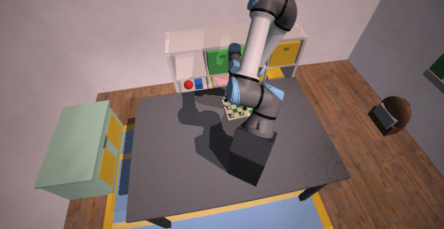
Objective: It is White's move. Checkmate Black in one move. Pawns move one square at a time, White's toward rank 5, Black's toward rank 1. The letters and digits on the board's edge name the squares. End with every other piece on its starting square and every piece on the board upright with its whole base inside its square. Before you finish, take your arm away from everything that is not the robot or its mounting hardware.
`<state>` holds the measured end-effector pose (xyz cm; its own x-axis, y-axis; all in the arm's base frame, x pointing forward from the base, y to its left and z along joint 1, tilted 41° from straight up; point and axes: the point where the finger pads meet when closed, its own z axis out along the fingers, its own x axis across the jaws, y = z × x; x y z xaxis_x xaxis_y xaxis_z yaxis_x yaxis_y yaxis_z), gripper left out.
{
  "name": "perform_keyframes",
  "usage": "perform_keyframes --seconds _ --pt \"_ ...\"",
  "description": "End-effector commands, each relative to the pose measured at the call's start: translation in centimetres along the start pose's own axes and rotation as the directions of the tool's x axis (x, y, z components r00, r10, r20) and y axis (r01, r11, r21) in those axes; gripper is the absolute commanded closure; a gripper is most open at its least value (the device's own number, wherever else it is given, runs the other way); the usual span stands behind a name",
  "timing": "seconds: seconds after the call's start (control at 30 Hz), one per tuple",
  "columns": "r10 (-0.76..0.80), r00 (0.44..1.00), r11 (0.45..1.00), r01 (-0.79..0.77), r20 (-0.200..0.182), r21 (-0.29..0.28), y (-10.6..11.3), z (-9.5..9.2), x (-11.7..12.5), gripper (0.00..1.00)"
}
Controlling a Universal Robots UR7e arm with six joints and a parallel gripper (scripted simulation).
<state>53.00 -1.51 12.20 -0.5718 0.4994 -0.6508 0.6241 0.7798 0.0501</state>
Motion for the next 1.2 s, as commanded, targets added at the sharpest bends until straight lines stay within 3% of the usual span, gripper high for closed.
perform_keyframes --seconds 0.0,0.3,1.17 --pt "0.0 1.0 1.0 0.0 0.001 -0.001 0.0 -1.5 0.0 0.0" --pt "0.0 1.0 1.0 0.0 0.001 -0.001 0.0 -3.9 0.0 0.0" --pt "0.0 1.0 1.0 0.0 0.001 -0.001 0.0 -4.0 0.0 0.0"
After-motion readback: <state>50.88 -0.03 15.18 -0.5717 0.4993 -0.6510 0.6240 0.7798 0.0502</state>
